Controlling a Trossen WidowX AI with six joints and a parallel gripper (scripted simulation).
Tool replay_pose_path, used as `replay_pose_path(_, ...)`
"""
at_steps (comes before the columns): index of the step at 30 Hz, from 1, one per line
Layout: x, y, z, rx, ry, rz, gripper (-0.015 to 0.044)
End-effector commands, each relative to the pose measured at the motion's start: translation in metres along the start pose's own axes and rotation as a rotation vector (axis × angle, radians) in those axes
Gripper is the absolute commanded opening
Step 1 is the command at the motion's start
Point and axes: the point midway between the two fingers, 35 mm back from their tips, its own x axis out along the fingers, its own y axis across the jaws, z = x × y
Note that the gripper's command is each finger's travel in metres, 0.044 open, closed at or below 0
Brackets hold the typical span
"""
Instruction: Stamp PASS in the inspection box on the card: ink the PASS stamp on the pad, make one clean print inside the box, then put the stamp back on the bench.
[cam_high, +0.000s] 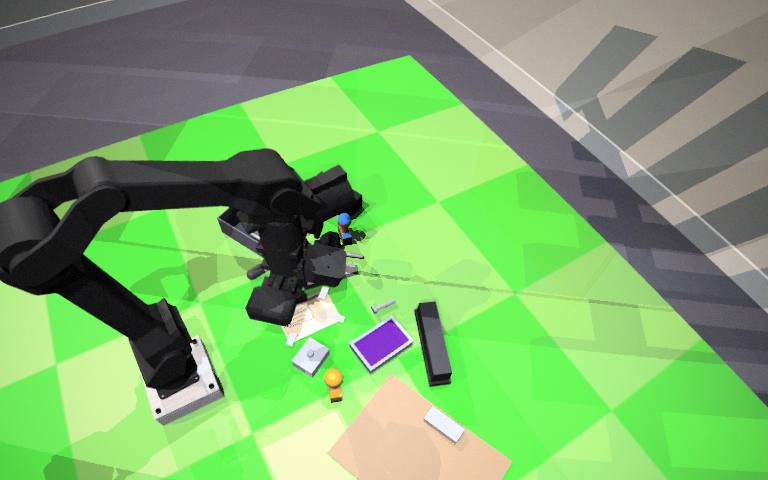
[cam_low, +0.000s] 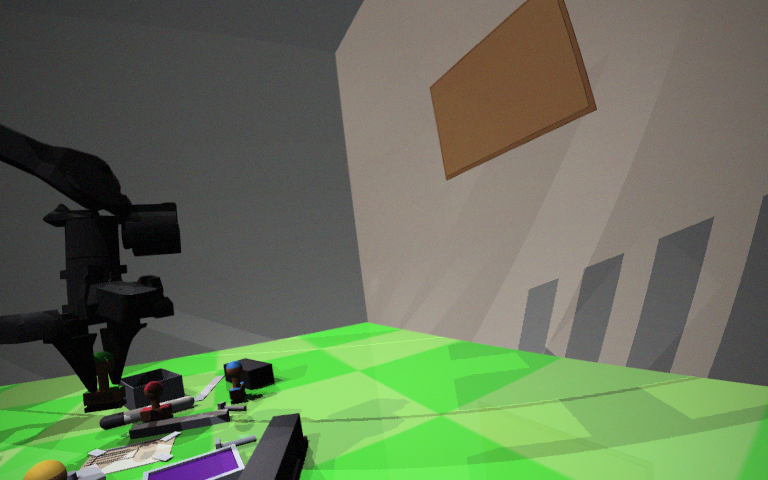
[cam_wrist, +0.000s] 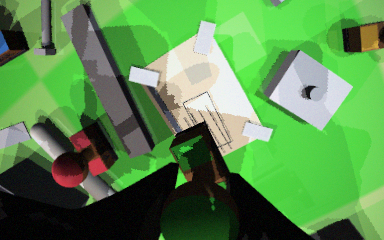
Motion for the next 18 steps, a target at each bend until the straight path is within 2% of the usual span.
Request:
replay_pose_path(1,-0.008,0.0,0.0,0.005,-0.01,0.006,0.0)
replay_pose_path(18,-0.019,0.039,0.048,0.003,-0.014,0.01,0.0)
